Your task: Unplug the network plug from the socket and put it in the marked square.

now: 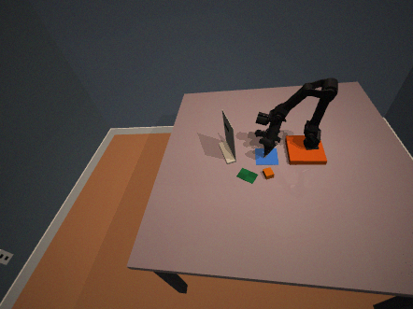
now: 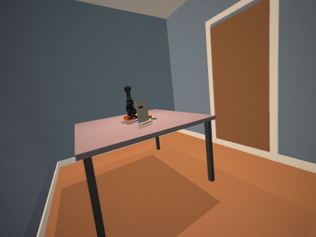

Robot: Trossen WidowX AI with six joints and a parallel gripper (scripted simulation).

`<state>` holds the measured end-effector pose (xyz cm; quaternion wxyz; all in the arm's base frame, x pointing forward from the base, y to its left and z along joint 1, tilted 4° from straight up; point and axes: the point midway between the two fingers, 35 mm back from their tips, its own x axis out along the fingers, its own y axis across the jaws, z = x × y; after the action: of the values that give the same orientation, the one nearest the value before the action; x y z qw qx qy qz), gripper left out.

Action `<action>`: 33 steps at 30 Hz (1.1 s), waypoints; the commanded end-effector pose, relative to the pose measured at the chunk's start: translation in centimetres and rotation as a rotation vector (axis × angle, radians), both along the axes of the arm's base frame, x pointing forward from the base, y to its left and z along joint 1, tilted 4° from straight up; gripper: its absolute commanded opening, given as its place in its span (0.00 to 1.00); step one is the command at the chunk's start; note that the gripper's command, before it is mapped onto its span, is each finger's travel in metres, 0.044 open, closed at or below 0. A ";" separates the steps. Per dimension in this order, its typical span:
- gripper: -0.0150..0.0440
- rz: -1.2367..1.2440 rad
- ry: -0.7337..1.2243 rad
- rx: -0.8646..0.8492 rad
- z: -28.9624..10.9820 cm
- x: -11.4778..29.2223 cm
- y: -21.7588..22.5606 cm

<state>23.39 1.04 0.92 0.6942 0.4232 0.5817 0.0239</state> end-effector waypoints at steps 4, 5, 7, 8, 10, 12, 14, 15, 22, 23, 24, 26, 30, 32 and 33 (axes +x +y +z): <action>0.52 0.000 0.000 -0.001 0.4 -0.1 -0.3; 0.52 0.000 0.001 -0.001 0.5 -0.2 -0.4; 0.52 -0.001 0.001 -0.002 0.7 -0.2 -0.5; 0.52 -0.001 0.001 -0.002 0.9 -0.3 -0.6; 0.52 -0.001 0.002 -0.002 1.1 -0.4 -0.8; 0.52 -0.001 0.002 -0.002 1.3 -0.5 -0.9; 0.52 -0.002 0.002 -0.003 1.5 -0.6 -1.1; 0.52 -0.002 0.002 -0.003 1.7 -0.6 -1.2; 0.52 -0.003 0.003 -0.003 2.5 -1.0 -1.7; 0.52 -0.003 0.003 -0.003 2.5 -1.0 -1.7; 0.52 -0.003 0.003 -0.003 2.6 -1.0 -1.7; 0.52 -0.003 0.003 -0.003 2.8 -0.9 -1.7; 0.52 -0.003 0.003 -0.003 3.5 -0.8 -1.8; 0.52 -0.003 0.003 -0.003 3.8 -0.8 -1.9; 0.52 -0.003 0.003 -0.003 3.9 -0.8 -1.9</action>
<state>22.35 -0.74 4.12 0.6896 0.4249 0.5862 0.0180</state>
